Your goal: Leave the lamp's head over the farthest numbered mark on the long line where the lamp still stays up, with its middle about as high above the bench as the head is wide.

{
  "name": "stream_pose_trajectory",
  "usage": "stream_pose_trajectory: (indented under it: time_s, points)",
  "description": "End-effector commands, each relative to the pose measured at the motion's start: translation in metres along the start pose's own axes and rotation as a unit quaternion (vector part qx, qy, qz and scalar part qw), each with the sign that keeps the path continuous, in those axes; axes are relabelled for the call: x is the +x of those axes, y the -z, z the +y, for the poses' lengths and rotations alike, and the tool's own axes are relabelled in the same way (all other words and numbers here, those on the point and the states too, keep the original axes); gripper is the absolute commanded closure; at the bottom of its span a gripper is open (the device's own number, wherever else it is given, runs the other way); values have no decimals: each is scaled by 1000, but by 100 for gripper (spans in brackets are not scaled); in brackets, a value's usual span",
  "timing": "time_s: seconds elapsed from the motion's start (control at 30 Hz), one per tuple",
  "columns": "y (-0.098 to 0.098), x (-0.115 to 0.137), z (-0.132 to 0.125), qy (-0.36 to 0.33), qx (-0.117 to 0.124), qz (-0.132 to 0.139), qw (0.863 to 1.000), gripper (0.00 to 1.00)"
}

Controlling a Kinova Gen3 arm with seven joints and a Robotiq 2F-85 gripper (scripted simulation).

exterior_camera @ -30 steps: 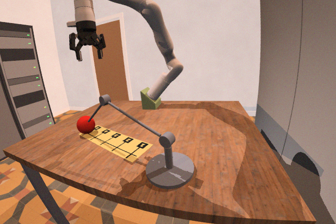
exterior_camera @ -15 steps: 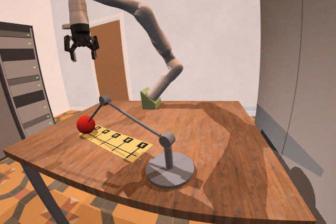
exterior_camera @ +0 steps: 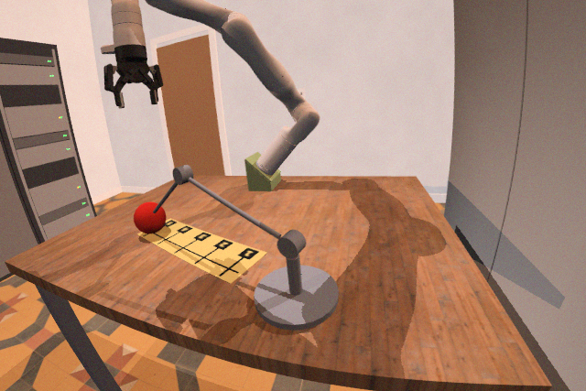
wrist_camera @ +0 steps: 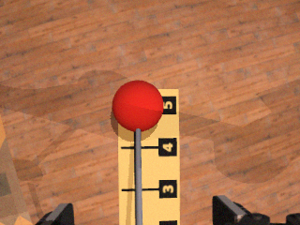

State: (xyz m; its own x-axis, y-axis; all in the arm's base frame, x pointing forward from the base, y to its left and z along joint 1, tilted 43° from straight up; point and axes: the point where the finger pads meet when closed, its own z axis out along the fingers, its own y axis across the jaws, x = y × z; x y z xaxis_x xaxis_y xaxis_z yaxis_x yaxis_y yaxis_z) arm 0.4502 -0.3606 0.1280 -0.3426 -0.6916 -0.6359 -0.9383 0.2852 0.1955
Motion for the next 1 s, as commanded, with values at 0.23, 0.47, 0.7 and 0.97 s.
stream_pose_trajectory:
  time_s: [0.23,0.47,0.7,0.97]
  points:
    - [-4,28,1,-3,1,-1,1000,0]
    - [-7,39,3,-2,2,0,1000,0]
    - [-8,45,5,-1,2,-5,1000,0]
    - [-8,44,4,-6,5,-56,998,0]
